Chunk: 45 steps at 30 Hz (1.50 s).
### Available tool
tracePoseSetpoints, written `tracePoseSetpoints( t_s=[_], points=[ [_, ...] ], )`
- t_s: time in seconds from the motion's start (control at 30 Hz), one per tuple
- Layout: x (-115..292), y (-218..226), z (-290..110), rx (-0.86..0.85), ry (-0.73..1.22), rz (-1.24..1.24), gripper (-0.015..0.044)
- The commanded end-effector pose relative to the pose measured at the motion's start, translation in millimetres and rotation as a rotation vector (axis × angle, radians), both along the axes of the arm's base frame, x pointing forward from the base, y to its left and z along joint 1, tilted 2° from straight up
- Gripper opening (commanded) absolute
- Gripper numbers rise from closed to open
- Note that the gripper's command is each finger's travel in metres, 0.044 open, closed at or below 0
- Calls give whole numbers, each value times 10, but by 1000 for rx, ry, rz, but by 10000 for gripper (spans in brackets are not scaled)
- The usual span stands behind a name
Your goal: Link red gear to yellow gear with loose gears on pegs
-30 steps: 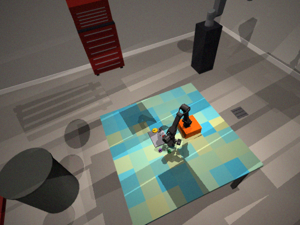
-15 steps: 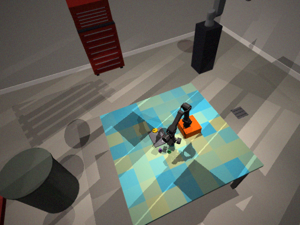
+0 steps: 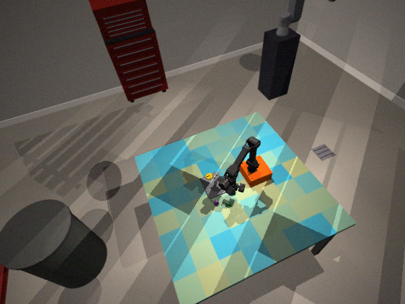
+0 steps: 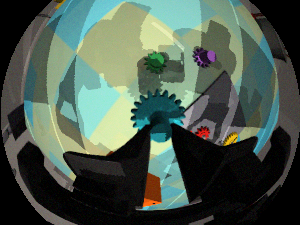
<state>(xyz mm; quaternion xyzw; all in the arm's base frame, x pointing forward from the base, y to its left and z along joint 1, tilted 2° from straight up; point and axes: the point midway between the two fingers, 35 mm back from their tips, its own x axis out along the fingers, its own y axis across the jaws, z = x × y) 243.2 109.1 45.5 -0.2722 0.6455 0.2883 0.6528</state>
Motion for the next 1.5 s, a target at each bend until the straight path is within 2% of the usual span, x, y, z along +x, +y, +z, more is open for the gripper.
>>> tracePoseSetpoints(
  t_s=[0.0, 0.6, 1.47],
  points=[
    [16, 20, 127, 8, -8, -3, 0],
    [-86, 2, 666, 8, -8, -3, 0],
    [112, -414, 448, 2, -11, -3, 0]
  ],
)
